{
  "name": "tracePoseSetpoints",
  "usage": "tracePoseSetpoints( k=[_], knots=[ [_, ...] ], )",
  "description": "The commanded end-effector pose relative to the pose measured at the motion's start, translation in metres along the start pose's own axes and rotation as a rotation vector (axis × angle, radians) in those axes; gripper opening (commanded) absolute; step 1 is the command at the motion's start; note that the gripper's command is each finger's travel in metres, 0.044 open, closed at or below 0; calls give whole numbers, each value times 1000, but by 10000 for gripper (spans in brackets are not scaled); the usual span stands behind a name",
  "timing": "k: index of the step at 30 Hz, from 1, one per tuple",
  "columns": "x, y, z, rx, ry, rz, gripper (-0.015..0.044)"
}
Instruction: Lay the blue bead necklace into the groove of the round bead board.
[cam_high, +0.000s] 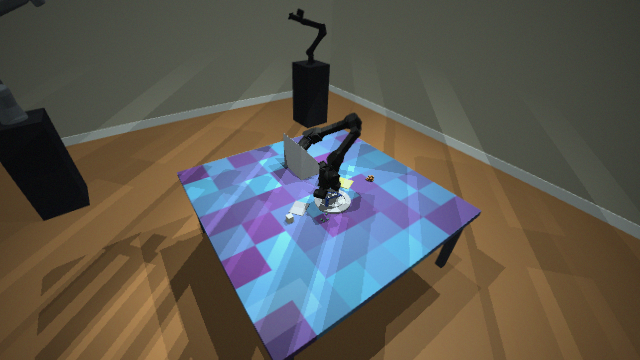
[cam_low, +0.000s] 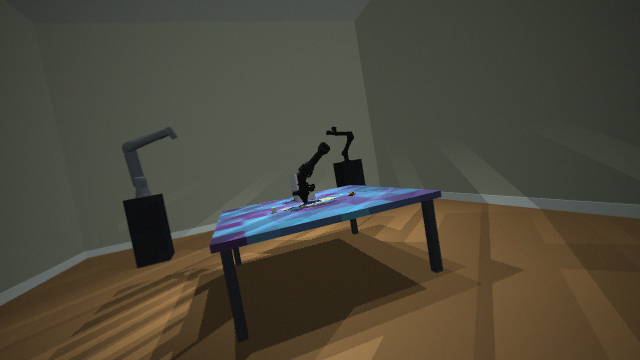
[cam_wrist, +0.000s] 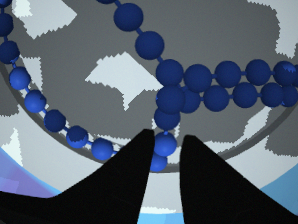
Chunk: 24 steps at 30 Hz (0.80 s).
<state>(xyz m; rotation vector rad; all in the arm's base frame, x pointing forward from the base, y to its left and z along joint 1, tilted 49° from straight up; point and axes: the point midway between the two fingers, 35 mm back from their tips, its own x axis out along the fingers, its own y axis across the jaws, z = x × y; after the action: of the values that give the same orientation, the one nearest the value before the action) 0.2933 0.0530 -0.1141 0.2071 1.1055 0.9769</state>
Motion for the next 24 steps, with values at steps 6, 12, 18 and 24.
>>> tracePoseSetpoints(
  k=[6,12,18,24],
  knots=[
    [0,0,0,-1,0,0,0],
    [0,0,0,-1,0,0,0],
    [0,0,0,-1,0,0,0],
    [-6,1,0,6,-1,6,0]
  ],
)
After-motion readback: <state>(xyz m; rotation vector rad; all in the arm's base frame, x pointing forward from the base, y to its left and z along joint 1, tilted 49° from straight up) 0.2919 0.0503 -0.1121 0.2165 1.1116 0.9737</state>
